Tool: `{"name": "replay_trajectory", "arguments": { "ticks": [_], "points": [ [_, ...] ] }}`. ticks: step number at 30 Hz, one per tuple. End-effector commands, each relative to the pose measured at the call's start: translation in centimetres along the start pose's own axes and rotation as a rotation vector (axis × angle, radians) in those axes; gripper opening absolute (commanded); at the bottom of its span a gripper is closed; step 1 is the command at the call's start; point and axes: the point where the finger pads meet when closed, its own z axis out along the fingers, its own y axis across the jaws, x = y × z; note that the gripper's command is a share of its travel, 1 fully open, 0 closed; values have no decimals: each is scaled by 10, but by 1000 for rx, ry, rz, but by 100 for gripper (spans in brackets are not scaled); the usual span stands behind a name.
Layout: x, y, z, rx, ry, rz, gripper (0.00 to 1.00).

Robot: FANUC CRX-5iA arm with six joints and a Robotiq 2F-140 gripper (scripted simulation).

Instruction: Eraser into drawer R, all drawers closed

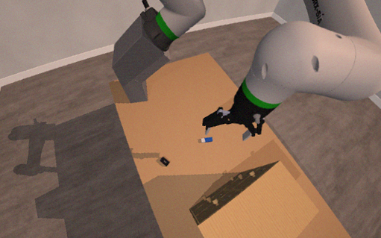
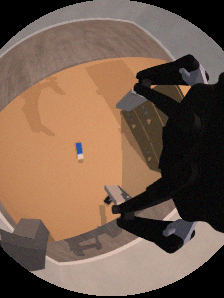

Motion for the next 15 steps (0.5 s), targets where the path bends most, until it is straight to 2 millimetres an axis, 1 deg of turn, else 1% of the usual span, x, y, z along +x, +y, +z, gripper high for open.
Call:
{"name": "replay_trajectory", "arguments": {
  "ticks": [1,11,13,15],
  "points": [
    [3,4,-1,-4,-1,-109,100],
    [10,13,-1,-4,-1,-320,100],
    [10,13,-1,-4,-1,-320,100],
    [11,14,-1,-4,-1,-356,100]
  ]
}}
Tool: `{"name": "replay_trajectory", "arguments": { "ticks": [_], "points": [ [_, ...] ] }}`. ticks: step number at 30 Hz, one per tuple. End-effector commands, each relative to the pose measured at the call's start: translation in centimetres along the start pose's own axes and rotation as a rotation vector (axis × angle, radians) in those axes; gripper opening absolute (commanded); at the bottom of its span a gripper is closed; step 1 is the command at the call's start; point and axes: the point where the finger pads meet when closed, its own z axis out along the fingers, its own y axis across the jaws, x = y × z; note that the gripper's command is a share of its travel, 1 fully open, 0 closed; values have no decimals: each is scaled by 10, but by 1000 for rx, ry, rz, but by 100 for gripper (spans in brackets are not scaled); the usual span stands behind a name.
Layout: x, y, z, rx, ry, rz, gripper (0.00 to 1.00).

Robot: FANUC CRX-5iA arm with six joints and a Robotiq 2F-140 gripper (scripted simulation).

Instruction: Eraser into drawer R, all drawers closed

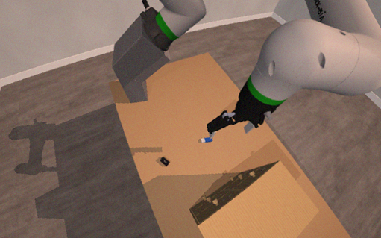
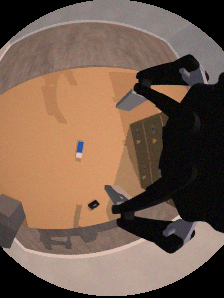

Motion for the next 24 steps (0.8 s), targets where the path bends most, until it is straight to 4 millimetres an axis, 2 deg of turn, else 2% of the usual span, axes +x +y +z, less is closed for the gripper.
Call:
{"name": "replay_trajectory", "arguments": {
  "ticks": [1,13,24],
  "points": [
    [1,3,0,-3,-1,-67,100],
    [4,11,-1,-3,-2,-237,100],
    [6,15,-1,-3,-2,-316,100]
  ]
}}
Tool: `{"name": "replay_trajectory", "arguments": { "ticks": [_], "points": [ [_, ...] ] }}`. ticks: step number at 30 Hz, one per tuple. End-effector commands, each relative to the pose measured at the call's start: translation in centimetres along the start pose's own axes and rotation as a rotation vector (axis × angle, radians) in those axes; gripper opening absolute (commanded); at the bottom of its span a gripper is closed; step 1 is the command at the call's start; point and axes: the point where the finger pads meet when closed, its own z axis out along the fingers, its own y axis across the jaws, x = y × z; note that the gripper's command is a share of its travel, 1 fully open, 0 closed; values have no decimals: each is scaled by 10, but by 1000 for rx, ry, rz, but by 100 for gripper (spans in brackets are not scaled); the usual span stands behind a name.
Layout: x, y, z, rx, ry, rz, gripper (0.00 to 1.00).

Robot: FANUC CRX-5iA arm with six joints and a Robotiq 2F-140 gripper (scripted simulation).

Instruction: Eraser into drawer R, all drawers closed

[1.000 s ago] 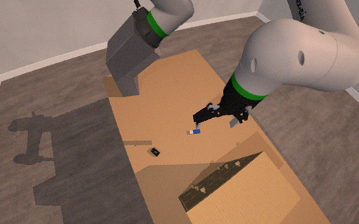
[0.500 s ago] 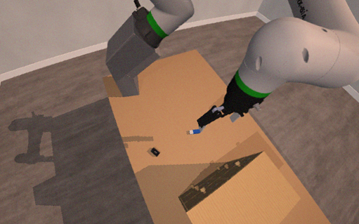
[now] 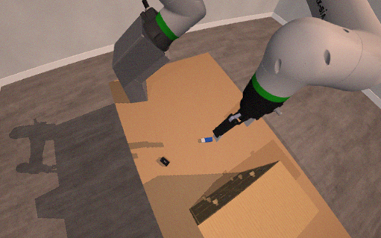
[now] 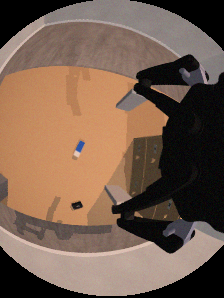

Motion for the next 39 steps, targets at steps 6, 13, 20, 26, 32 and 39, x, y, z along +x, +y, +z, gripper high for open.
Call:
{"name": "replay_trajectory", "arguments": {
  "ticks": [6,13,20,26,32,39],
  "points": [
    [0,3,0,0,-1,-58,100],
    [0,4,0,0,-1,-74,100],
    [0,4,0,0,-1,-84,100],
    [0,4,0,0,-1,-85,100],
    [0,4,0,0,-2,-86,100],
    [-3,5,3,-2,-41,-86,100]
  ]
}}
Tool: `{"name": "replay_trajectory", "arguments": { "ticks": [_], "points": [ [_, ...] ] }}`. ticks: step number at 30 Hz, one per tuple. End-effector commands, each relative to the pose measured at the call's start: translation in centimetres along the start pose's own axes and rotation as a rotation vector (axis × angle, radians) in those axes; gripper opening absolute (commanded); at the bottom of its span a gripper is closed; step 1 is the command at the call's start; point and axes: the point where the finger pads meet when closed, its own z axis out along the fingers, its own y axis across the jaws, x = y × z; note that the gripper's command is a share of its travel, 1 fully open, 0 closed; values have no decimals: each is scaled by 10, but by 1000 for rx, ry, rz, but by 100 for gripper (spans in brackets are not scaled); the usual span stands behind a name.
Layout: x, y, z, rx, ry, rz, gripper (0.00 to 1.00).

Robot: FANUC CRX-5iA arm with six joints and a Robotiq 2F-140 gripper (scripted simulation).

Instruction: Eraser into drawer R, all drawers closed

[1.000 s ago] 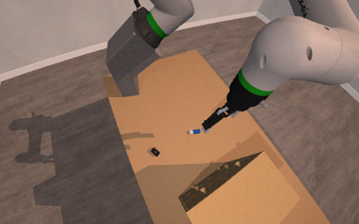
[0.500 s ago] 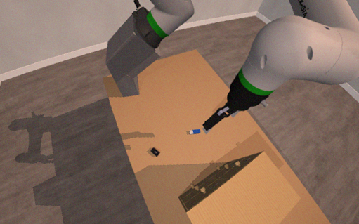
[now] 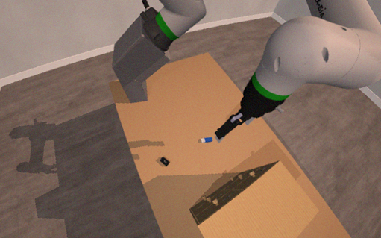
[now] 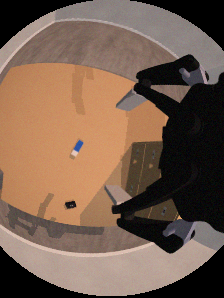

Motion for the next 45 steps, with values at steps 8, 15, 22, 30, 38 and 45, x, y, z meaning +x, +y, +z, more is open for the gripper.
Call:
{"name": "replay_trajectory", "arguments": {
  "ticks": [8,15,22,30,38,45],
  "points": [
    [-11,0,10,0,-129,0,100],
    [-28,0,28,0,-343,0,100],
    [-41,0,41,0,-494,0,100],
    [-57,0,58,-1,-694,0,100],
    [-68,0,68,-1,-822,0,100],
    [-79,0,80,-1,-967,0,100]
  ]
}}
